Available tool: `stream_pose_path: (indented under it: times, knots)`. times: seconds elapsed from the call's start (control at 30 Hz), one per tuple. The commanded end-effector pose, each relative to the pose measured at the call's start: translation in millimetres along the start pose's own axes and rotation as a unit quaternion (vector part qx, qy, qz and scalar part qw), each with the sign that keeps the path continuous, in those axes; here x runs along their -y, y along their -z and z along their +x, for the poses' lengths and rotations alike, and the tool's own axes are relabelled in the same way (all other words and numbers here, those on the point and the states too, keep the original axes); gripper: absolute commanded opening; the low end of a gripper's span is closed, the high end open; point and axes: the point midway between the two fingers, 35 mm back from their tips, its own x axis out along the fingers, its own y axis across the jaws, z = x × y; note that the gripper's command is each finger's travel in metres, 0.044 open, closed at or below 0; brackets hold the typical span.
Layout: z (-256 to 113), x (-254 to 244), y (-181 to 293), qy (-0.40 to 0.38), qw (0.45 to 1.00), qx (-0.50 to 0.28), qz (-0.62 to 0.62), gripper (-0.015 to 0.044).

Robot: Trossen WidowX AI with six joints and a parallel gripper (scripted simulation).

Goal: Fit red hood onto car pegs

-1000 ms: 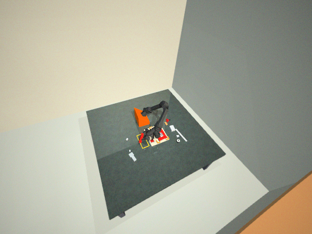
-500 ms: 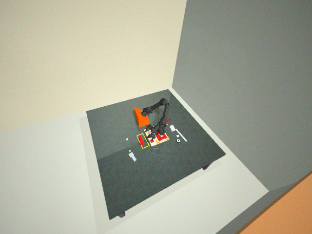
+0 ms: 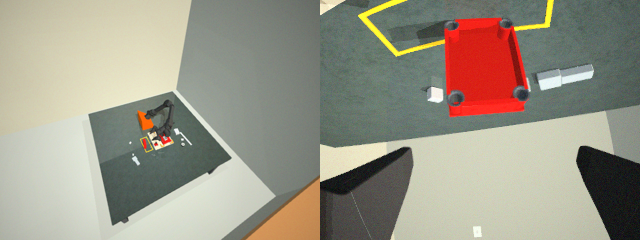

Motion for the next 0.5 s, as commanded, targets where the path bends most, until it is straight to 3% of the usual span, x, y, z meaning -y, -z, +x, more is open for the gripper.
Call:
stream_pose_path:
  times: [0.0,0.23,0.47]
  knots:
    - [0,0,0,0.000,1.000,-0.001,0.002,0.0388]
    - [31,4,14,-0.083,0.980,0.084,0.158,0.0204]
    - [68,6,37,-0.194,0.893,0.178,0.364,0.0020]
